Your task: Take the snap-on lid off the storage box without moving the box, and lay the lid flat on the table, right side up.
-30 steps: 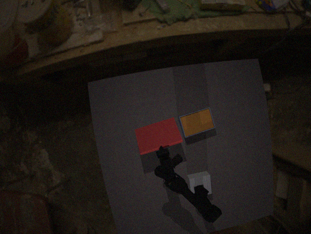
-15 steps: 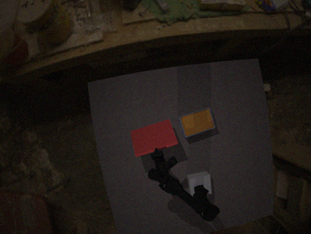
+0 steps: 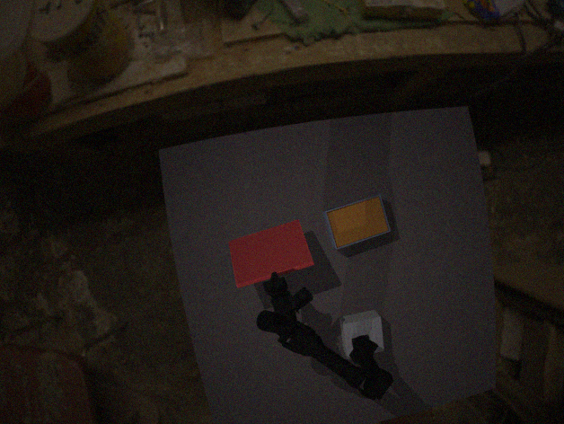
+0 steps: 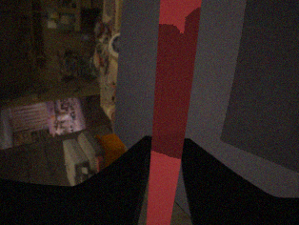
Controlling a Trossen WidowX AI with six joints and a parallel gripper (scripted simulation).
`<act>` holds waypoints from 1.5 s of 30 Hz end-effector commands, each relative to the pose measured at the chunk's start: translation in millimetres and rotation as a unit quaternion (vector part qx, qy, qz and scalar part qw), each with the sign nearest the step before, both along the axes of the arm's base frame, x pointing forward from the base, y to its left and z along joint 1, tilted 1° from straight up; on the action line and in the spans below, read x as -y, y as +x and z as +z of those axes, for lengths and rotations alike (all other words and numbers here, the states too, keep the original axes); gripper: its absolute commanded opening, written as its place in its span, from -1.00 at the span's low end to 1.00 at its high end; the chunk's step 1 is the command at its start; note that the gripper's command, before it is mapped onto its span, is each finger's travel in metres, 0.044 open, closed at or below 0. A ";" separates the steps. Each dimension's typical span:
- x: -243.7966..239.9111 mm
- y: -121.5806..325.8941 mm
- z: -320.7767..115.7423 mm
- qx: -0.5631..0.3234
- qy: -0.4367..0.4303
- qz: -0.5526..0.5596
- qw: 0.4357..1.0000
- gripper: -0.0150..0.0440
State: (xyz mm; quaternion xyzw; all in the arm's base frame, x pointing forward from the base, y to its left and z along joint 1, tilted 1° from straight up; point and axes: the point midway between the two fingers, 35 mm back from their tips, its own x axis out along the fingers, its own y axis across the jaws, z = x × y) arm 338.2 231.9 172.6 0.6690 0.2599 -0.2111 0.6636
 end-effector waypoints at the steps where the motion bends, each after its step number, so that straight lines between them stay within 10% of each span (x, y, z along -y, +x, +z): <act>1: -7.5 0.6 3.4 0.005 0.003 -0.003 1.000 -0.49; 45: -22.5 -3.2 -26.1 0.005 0.003 -0.003 1.000 -0.49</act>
